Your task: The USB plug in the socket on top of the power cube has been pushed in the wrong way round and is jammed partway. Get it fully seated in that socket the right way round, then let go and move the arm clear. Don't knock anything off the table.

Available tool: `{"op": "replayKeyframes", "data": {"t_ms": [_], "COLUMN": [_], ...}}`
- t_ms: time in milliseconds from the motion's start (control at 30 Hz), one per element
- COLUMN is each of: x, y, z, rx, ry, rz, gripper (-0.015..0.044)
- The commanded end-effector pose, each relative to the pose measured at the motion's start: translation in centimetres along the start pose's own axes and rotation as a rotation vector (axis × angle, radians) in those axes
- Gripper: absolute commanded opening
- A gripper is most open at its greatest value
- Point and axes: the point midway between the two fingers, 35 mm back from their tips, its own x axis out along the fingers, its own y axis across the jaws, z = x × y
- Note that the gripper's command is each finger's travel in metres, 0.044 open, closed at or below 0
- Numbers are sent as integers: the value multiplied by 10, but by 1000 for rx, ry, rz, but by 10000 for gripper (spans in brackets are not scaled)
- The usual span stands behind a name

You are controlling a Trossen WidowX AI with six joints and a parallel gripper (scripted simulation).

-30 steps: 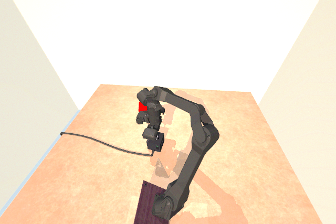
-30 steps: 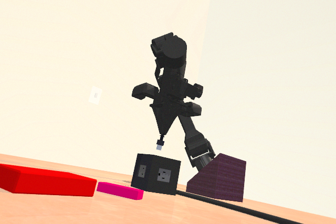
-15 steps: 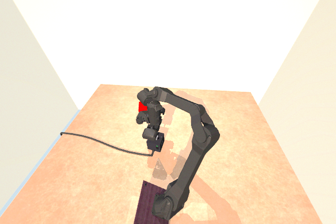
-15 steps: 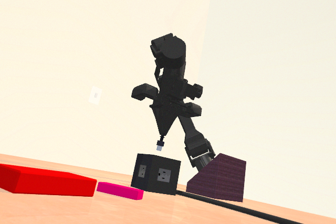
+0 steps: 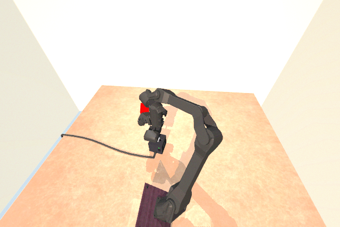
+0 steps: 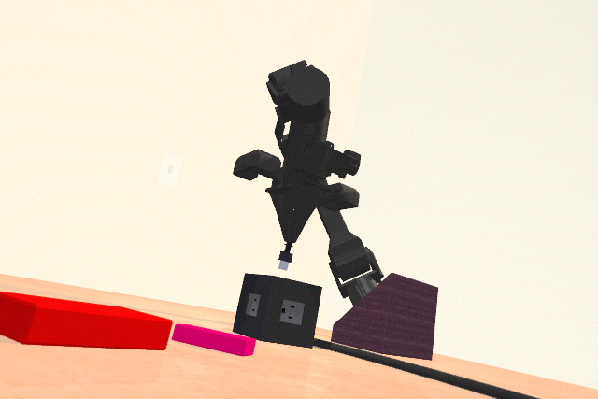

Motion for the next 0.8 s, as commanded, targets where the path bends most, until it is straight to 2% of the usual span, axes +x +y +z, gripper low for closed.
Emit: {"op": "replayKeyframes", "data": {"t_ms": [0,767], "x": [0,3], "y": [0,0], "z": [1,2], "rx": [8,27], "ry": [-8,-23], "rz": [2,0], "gripper": [0,0]}}
